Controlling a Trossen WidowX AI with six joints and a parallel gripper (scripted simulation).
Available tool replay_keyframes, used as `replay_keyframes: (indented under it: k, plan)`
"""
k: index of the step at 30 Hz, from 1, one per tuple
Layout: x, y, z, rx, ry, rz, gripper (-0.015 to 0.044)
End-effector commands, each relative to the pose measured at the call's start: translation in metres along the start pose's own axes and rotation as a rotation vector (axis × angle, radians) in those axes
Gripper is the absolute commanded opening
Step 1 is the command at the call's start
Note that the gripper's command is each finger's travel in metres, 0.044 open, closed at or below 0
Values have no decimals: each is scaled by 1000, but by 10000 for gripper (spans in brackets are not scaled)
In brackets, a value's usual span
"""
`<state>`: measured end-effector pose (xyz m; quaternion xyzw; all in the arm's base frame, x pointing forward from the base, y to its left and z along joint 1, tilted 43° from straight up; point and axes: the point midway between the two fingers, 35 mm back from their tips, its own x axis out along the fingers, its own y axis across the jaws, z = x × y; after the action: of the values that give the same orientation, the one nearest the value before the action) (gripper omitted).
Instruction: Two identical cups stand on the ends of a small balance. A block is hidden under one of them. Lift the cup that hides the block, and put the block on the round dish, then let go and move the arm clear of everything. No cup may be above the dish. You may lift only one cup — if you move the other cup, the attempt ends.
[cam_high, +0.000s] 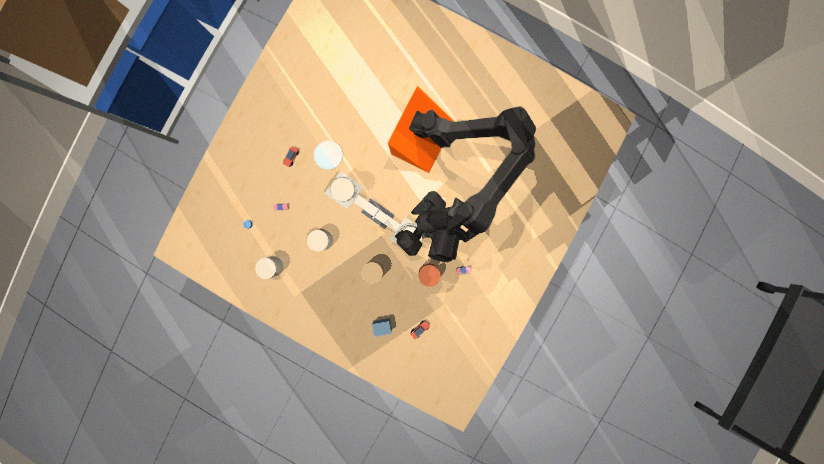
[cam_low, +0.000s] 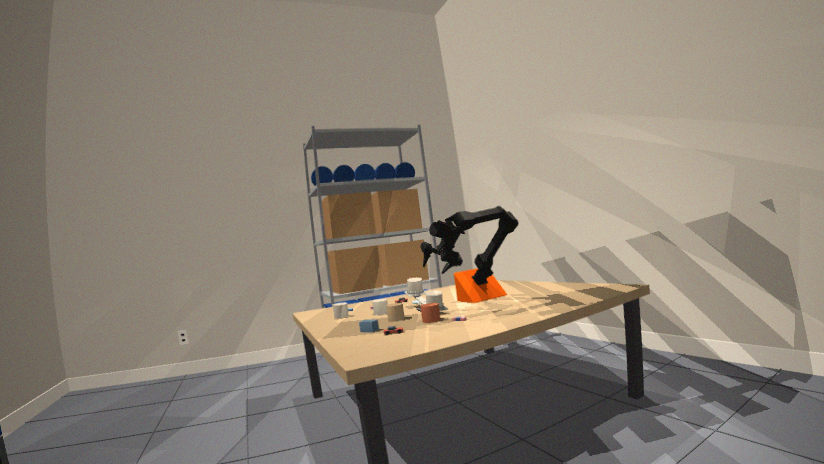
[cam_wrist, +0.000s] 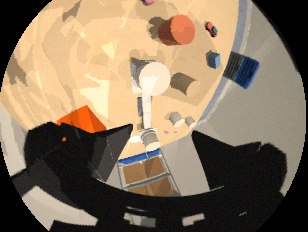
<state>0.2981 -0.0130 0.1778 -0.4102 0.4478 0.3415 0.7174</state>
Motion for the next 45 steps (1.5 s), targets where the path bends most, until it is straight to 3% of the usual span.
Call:
replay_keyframes:
  k: [1,24,45]
  plan:
    - [2,4,-15,120,-26,26,440]
    - [3,29,-88,837,-221,120,440]
    - [-11,53,-134,1488,-509,142,440]
